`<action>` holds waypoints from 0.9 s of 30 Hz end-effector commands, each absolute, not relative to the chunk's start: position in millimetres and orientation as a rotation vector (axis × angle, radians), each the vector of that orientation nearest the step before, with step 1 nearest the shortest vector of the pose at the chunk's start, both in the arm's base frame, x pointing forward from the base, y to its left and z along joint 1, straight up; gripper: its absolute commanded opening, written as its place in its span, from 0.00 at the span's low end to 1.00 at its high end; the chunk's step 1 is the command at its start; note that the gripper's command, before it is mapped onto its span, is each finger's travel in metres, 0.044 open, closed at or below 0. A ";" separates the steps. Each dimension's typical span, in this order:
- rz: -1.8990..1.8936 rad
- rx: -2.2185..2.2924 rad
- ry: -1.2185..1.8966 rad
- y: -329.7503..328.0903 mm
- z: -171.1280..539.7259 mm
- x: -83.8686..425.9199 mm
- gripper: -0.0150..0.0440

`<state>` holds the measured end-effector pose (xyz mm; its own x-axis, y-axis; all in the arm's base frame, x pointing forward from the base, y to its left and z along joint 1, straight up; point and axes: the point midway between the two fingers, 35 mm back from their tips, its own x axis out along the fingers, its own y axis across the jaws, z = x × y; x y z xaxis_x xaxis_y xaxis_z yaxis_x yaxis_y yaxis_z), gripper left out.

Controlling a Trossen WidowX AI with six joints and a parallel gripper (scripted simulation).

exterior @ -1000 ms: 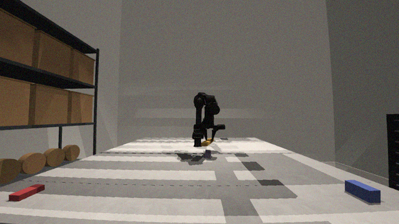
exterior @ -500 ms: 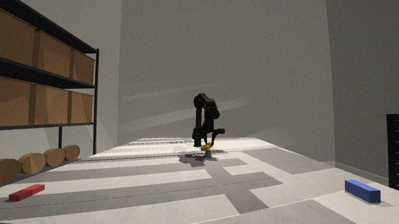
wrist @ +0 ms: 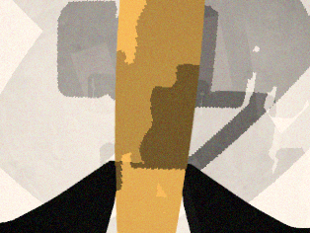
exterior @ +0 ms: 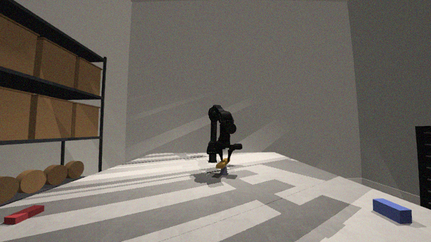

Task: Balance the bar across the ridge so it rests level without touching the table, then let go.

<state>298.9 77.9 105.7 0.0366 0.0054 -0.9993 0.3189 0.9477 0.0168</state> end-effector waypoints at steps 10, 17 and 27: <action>-0.244 0.264 1.527 78.4 104.4 298.7 0.25; -0.244 0.264 1.527 78.4 103.9 298.7 0.25; -0.244 0.264 1.527 78.4 103.0 298.8 0.25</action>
<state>298.9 77.9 105.0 0.0360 0.0053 -0.9993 0.3190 0.9476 0.0165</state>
